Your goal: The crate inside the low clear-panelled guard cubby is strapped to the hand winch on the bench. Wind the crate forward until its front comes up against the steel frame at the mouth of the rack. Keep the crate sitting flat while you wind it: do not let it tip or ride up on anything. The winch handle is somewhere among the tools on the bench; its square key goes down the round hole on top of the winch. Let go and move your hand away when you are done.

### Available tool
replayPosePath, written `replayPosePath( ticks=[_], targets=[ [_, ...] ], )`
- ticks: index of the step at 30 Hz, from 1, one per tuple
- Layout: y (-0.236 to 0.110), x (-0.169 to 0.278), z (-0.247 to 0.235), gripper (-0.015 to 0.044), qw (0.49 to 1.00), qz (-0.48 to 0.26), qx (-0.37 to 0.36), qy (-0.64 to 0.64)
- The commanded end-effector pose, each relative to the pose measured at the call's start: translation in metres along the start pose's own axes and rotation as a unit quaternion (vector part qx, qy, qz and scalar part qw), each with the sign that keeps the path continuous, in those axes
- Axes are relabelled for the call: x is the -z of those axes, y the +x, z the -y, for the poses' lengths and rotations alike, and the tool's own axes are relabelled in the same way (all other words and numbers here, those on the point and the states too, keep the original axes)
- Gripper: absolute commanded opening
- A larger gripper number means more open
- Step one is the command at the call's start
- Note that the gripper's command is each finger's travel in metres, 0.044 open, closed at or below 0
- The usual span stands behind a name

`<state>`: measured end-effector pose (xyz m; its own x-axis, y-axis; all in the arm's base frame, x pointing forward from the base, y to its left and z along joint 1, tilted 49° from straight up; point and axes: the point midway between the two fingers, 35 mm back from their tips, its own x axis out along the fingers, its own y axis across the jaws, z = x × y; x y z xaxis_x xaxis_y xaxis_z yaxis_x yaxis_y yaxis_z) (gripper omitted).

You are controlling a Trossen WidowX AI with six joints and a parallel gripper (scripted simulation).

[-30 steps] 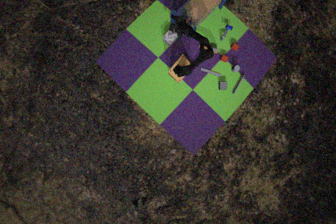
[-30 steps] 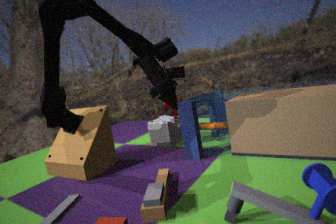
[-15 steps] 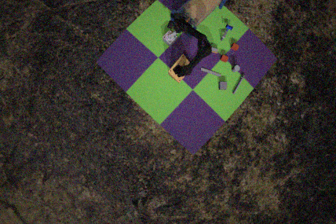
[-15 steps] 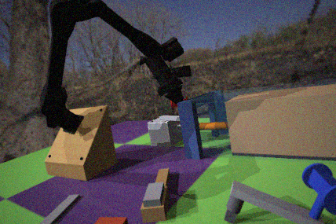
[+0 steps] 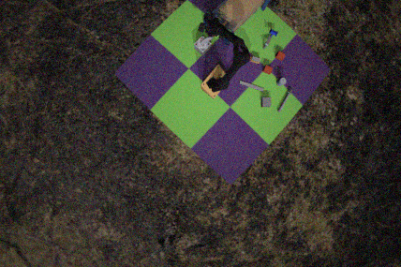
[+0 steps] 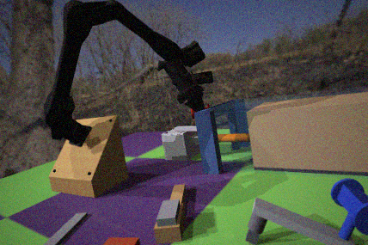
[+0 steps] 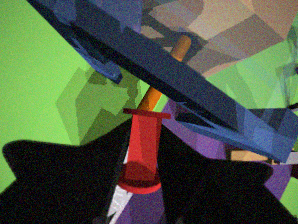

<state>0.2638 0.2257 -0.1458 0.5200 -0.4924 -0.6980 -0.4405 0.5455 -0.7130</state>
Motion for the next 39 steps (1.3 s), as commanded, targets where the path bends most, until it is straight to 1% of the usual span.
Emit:
replayPosePath(
  ticks=[1,39],
  targets=[
    [0.002,-0.005,-0.013,0.0,1.0,0.003,-0.009,0.005],
    [0.001,-0.009,-0.074,0.0,1.0,0.004,-0.012,0.006]
  ],
)
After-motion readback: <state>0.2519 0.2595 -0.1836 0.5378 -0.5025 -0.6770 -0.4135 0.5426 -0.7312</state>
